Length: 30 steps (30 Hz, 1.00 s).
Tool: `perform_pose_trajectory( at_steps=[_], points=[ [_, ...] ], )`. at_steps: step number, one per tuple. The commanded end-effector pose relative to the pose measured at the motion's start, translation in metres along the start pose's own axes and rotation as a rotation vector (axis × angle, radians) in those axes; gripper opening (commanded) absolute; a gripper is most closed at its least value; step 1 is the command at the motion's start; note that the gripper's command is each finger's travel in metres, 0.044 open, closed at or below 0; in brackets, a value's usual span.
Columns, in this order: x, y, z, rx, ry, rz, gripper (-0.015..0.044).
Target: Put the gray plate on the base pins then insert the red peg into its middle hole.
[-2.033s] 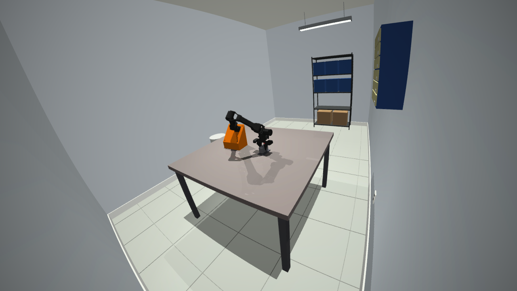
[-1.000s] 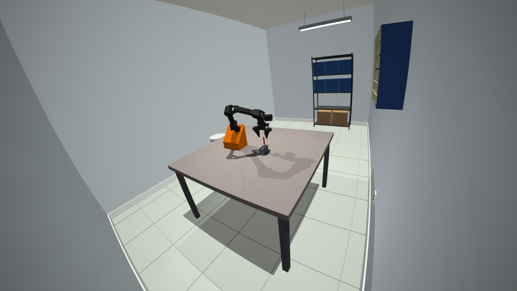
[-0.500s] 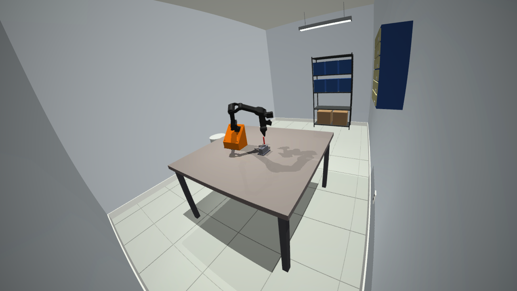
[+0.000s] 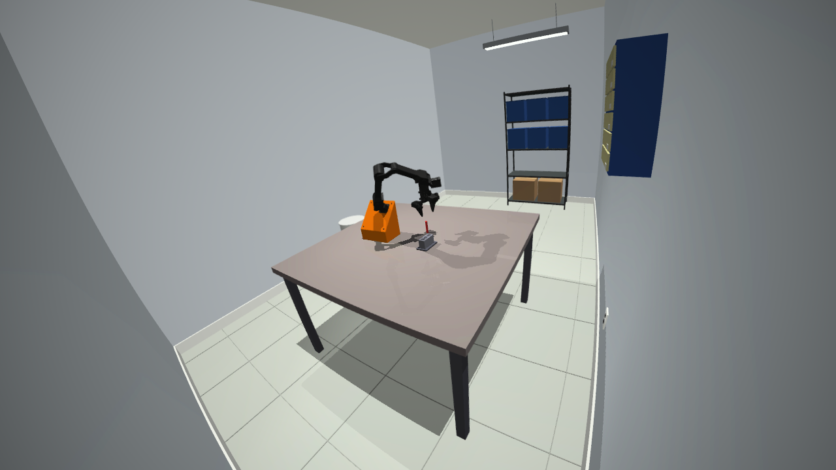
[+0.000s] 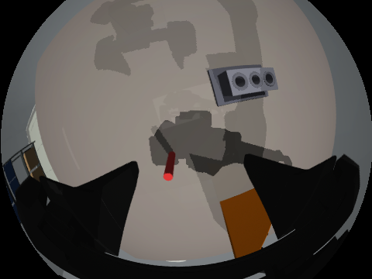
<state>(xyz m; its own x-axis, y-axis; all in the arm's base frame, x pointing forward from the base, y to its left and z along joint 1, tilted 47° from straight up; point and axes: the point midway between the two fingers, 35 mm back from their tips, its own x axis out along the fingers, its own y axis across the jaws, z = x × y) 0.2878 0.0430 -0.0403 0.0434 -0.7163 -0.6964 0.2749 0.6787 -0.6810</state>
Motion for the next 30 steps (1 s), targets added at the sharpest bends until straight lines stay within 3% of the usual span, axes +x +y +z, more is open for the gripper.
perform_pose_trajectory(
  at_steps=[1, 5, 19, 23, 30],
  points=[
    [0.005, 0.030, -0.050, 0.678, 0.002, -0.013, 0.0440],
    [0.006, 0.035, -0.061, 0.877, -0.003, -0.018, 0.0440],
    [0.006, 0.035, -0.061, 0.887, -0.004, -0.018, 0.0440],
    [0.036, 0.034, -0.061, 0.887, -0.005, -0.019, 0.0440],
    [0.053, 0.033, -0.060, 0.887, -0.005, -0.020, 0.0440]
  ],
)
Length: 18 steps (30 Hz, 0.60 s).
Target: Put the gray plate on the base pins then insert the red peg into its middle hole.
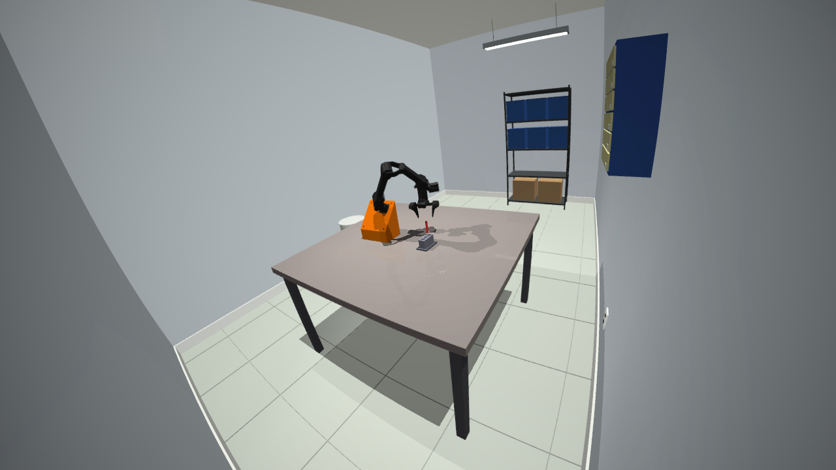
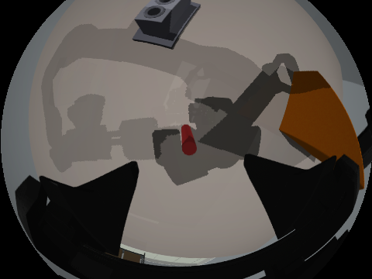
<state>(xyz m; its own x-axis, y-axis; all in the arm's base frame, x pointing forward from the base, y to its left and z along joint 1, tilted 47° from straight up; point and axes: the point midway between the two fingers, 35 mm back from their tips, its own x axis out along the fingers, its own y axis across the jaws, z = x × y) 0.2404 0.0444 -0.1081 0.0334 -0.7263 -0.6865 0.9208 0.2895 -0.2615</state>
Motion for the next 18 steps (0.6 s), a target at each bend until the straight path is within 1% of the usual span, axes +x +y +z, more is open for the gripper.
perform_pose_trajectory(
  at_steps=[1, 18],
  points=[
    [0.010, 0.000, 0.001, -0.005, -0.004, 0.000, 0.0440],
    [0.035, 0.001, 0.002, -0.005, -0.003, 0.001, 0.0440]
  ],
)
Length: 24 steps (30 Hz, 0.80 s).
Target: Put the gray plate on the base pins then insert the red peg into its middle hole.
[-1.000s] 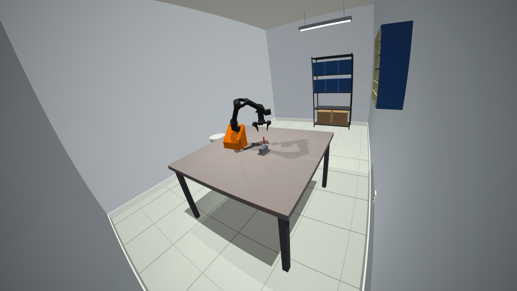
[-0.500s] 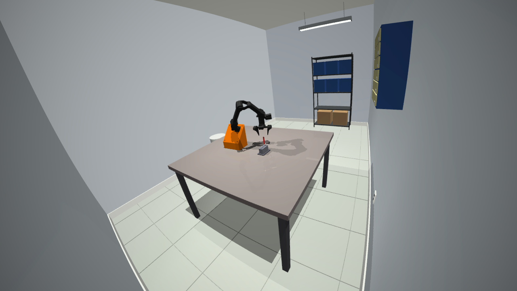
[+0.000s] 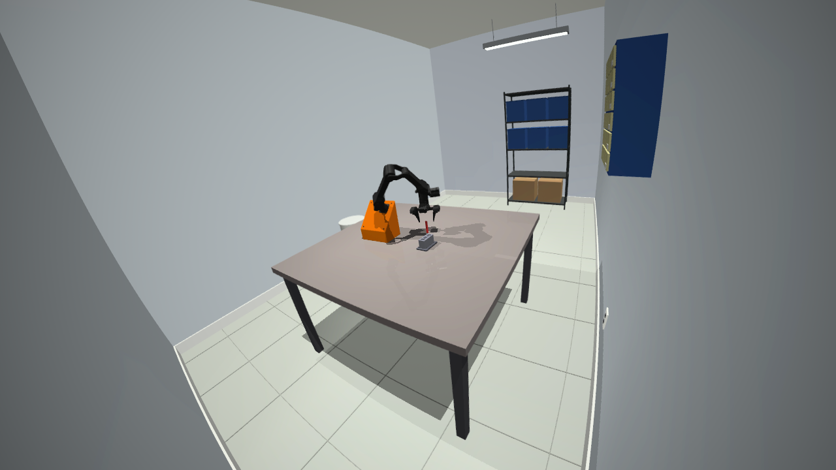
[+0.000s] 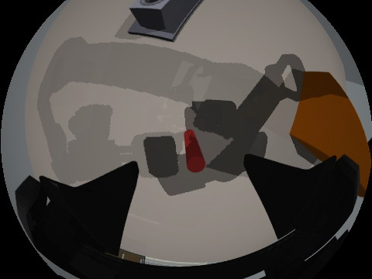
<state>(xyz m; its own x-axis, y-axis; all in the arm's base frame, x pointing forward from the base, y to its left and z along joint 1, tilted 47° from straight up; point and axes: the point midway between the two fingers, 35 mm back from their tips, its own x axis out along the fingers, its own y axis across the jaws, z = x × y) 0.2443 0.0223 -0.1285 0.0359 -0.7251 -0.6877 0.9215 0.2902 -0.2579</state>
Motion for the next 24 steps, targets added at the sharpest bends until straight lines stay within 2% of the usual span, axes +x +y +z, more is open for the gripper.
perform_pose_trajectory(
  at_steps=[1, 21, 24],
  points=[
    [0.006, -0.001, 0.000, -0.008, -0.004, -0.002, 0.0440],
    [0.035, -0.003, 0.002, -0.007, -0.007, -0.005, 0.0440],
    [0.035, -0.003, 0.002, -0.007, -0.007, -0.005, 0.0361]
  ],
)
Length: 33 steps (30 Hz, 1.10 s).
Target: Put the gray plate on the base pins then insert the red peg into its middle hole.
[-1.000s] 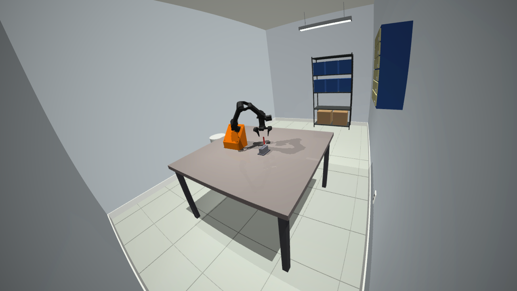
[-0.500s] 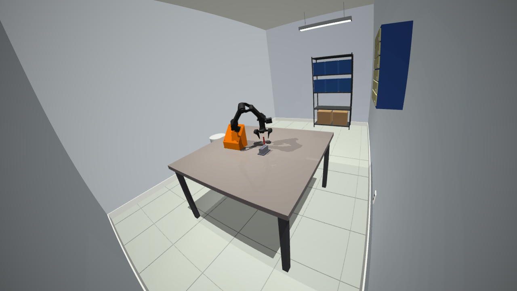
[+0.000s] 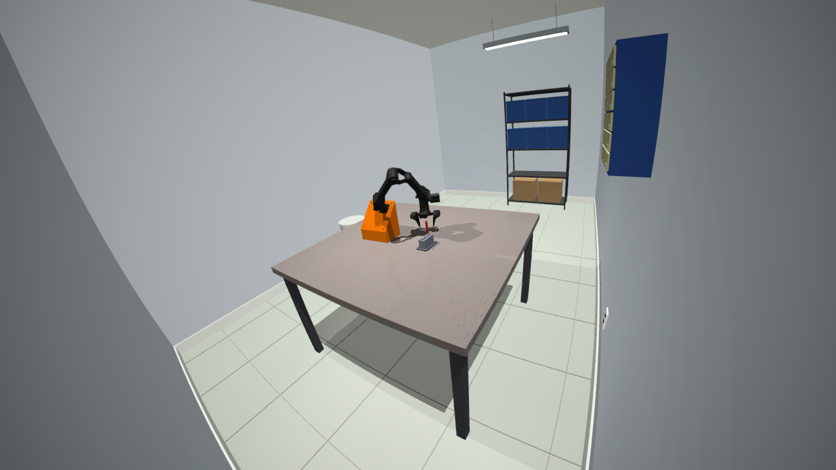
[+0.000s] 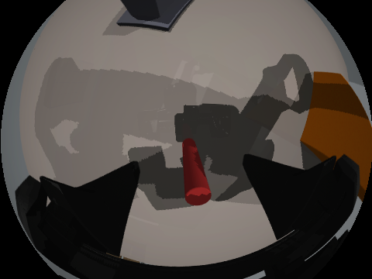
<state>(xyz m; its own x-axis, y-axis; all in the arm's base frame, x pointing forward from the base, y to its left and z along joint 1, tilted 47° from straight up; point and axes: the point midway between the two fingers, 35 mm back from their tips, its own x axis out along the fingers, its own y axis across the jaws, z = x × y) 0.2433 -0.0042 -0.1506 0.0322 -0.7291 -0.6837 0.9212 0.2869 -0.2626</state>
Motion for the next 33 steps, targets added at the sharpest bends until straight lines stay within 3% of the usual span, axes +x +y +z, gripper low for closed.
perform_pose_trajectory(
  at_steps=[1, 14, 33],
  points=[
    [0.0008, 0.0000, 0.0004, -0.006, -0.004, 0.001, 0.0335],
    [0.0008, 0.0000, 0.0004, -0.006, -0.004, 0.001, 0.0000],
    [0.0008, 0.0000, 0.0004, -0.006, -0.004, 0.001, 0.0000]
  ],
)
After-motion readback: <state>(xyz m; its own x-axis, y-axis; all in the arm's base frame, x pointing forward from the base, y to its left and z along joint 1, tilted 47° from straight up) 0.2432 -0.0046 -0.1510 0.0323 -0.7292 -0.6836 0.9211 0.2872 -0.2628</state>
